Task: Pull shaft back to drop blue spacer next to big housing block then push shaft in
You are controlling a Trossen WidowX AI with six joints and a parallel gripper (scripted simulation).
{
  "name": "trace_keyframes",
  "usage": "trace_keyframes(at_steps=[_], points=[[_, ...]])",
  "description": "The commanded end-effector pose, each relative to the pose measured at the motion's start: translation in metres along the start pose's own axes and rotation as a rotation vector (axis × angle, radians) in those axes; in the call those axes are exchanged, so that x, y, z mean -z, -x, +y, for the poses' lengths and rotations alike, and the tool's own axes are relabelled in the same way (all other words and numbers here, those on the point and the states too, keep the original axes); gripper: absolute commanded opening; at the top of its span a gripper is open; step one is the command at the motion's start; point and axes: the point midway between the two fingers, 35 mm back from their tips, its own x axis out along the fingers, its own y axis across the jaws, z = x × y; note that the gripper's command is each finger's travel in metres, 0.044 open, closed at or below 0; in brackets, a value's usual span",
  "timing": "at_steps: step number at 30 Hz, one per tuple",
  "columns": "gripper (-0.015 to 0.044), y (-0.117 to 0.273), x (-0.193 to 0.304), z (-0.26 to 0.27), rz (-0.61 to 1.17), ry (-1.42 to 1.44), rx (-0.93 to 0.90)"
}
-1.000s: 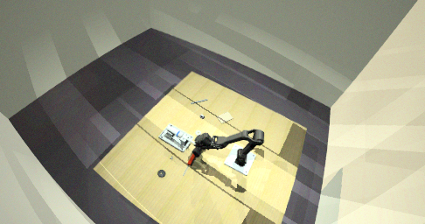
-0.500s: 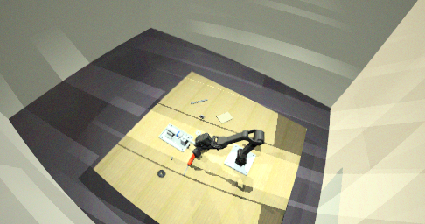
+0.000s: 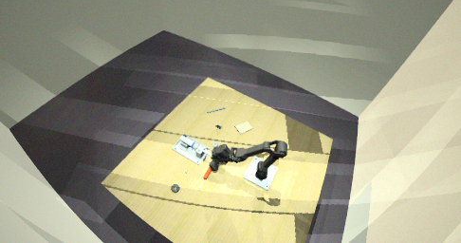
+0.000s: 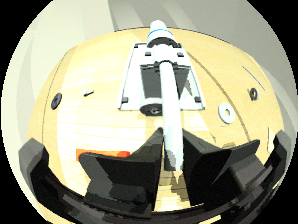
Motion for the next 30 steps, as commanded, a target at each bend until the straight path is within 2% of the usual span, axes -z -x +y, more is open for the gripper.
trace_keyframes(at_steps=[1, 30], points=[[0.0, 0.0007, 0.0004, -0.0004, -0.001, -0.006, 0.003], [0.0, 0.0032, 0.003, -0.0004, 0.0, -0.006, 0.003]])
